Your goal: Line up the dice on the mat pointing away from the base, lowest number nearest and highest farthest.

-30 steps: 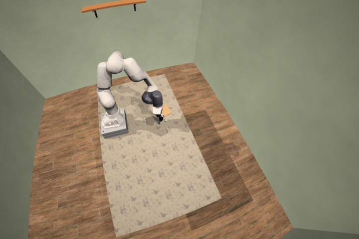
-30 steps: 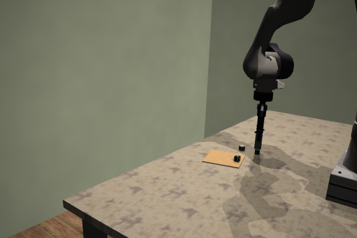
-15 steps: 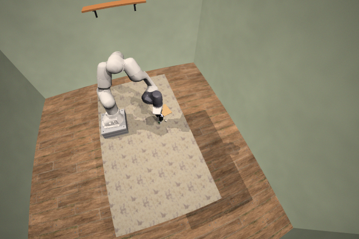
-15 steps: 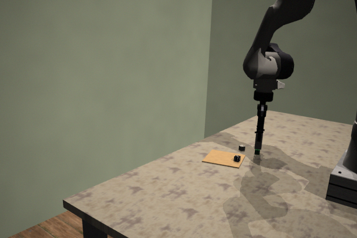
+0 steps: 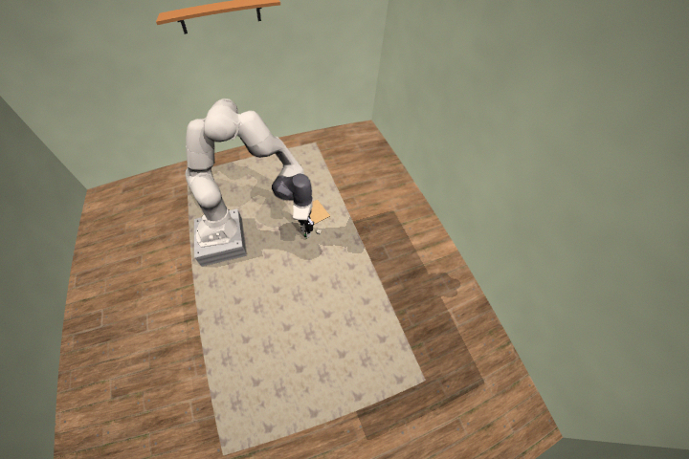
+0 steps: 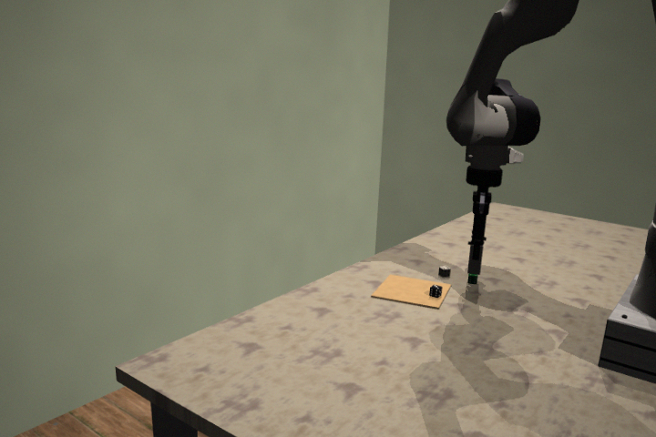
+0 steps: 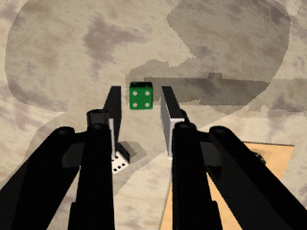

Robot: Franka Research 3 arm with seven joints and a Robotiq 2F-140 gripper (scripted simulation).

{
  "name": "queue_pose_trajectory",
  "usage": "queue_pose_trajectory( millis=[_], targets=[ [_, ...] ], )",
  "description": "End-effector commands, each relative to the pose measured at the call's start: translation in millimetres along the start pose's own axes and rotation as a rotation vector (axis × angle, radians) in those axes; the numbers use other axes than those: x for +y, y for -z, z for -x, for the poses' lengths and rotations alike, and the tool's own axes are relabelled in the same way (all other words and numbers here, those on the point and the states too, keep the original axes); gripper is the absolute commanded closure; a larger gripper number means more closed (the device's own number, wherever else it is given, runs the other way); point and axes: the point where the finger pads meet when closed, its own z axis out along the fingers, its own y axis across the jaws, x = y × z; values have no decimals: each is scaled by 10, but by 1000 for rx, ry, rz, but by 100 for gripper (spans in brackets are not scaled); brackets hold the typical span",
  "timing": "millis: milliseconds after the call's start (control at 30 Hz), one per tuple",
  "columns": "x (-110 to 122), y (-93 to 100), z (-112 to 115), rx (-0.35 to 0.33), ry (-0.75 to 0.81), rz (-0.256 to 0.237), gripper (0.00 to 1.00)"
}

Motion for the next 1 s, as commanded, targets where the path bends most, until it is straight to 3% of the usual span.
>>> queue_pose_trajectory(
  millis=[0, 967],
  targets=[
    [0, 1, 0, -1, 3, -1, 79],
    [0, -41, 0, -1, 3, -1, 79]
  ],
)
